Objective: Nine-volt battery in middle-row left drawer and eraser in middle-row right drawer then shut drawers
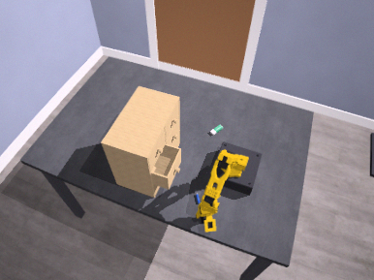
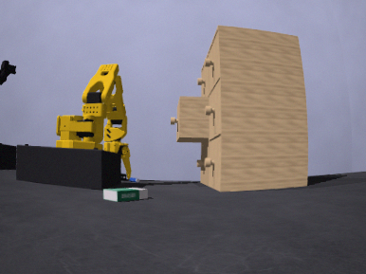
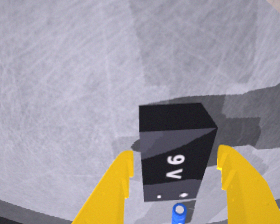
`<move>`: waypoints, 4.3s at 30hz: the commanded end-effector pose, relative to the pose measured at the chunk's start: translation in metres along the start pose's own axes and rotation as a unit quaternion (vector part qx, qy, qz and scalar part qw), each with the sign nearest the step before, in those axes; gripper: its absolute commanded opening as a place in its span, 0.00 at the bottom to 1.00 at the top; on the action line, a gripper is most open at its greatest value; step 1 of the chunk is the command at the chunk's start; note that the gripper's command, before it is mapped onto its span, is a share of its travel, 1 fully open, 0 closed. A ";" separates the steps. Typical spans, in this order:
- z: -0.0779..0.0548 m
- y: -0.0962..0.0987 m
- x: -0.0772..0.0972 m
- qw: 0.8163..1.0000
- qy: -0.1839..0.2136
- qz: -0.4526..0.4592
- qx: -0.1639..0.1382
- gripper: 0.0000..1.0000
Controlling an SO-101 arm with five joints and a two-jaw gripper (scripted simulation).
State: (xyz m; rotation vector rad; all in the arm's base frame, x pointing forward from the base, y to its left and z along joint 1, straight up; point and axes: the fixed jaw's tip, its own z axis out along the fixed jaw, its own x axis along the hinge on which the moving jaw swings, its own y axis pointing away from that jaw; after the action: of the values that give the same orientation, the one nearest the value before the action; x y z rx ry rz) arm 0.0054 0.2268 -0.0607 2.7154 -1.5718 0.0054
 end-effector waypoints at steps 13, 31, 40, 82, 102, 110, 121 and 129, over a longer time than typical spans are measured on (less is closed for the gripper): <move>0.003 0.000 0.000 1.000 -0.001 -0.004 0.000 0.17; 0.003 0.000 0.000 1.000 -0.001 -0.004 0.000 0.07; 0.003 0.000 0.000 1.000 -0.001 -0.004 0.000 0.01; -0.043 -0.001 -0.001 1.000 -0.001 -0.004 0.000 0.00; -0.053 -0.005 0.015 0.992 -0.001 0.124 0.000 0.00; -0.053 -0.007 0.030 0.972 -0.001 0.234 0.000 0.00; -0.052 -0.008 0.051 0.923 -0.001 0.385 -0.001 0.00; -0.052 -0.008 0.051 0.923 -0.001 0.385 -0.001 0.00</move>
State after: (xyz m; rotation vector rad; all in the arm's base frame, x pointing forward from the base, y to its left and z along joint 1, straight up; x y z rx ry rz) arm 0.0361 0.1867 -0.0096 1.9175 -2.4706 0.0201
